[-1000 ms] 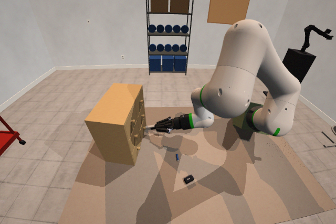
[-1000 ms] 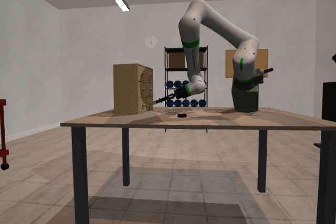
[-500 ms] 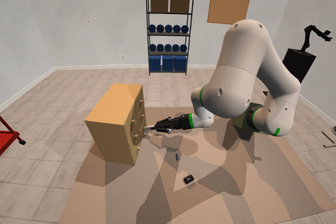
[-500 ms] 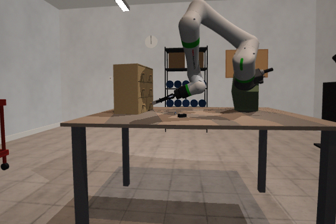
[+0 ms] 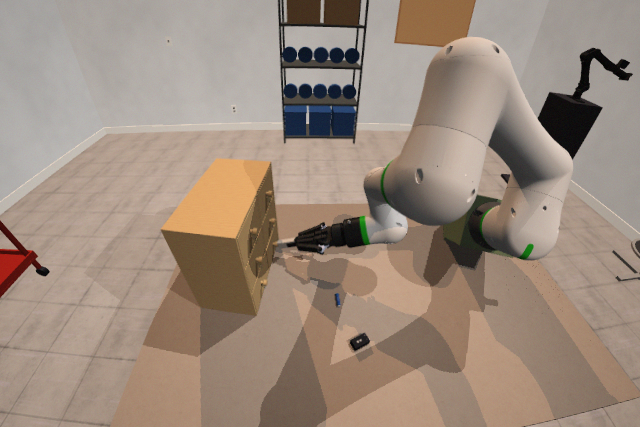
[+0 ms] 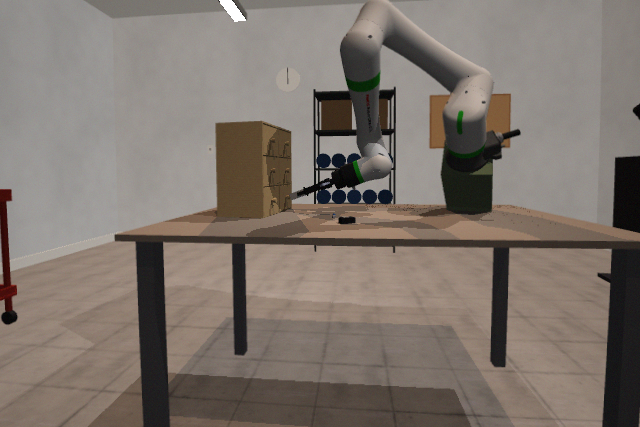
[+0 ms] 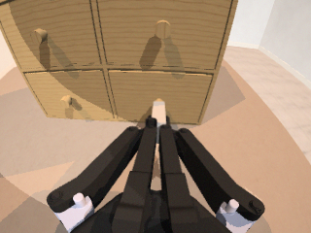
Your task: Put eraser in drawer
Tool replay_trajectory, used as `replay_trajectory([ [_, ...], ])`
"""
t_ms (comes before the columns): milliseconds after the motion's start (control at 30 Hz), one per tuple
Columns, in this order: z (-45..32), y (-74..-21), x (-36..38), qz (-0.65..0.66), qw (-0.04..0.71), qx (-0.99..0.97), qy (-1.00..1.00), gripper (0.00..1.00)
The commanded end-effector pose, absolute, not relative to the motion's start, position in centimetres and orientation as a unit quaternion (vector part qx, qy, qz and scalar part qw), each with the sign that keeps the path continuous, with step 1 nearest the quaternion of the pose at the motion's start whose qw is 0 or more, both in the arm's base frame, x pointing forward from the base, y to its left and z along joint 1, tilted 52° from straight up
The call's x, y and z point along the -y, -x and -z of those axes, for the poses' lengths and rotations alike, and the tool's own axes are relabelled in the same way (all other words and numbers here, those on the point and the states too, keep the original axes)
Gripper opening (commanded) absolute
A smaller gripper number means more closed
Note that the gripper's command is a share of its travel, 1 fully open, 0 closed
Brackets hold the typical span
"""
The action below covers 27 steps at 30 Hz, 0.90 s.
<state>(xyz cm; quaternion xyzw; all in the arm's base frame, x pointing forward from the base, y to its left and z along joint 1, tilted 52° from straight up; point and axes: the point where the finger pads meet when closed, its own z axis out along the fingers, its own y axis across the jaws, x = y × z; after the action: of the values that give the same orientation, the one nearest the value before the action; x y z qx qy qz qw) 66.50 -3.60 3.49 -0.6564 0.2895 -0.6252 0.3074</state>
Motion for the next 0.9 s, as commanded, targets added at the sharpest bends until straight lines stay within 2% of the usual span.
replay_trajectory([
  [0,-3.5,-66.5,3.6,0.625,0.307,-0.289,0.656,0.00],
  [867,-3.2,-60.6,3.3,0.625,0.307,-0.289,0.656,0.00],
])
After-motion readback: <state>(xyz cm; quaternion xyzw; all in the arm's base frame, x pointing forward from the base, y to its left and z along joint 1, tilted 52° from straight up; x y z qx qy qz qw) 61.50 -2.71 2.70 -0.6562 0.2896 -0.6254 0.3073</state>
